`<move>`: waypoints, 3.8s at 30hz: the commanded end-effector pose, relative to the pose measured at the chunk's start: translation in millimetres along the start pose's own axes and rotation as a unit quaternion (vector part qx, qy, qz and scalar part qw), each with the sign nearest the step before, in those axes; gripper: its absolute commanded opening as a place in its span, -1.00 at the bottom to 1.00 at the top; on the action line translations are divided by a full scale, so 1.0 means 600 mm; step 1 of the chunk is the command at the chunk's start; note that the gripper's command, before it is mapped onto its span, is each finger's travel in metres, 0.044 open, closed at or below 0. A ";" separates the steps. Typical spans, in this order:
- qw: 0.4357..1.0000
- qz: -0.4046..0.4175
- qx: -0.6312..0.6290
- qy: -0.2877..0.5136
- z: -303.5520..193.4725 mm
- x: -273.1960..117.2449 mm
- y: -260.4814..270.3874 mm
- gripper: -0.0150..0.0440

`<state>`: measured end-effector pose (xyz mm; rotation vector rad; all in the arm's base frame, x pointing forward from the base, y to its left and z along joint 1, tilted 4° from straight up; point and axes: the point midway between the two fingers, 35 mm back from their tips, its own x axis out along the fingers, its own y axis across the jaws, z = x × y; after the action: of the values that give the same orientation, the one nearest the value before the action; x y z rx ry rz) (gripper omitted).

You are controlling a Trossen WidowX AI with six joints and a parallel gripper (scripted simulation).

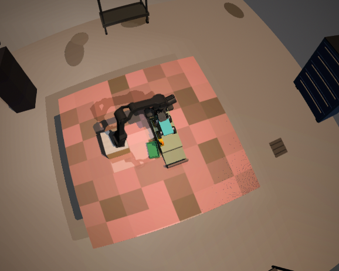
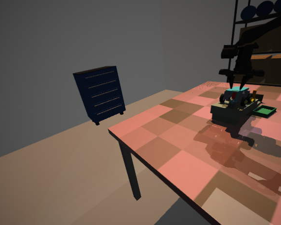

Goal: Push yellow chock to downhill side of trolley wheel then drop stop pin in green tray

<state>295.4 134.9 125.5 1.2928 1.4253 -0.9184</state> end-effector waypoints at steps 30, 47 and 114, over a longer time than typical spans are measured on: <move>1.000 -0.003 0.002 0.002 -0.002 0.069 0.000 0.15; 1.000 0.000 0.000 0.002 -0.002 0.087 -0.001 -0.11; 1.000 -0.003 0.002 0.001 -0.006 0.041 -0.003 -0.49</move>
<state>294.0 144.2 97.0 1.2884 1.4308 -0.9369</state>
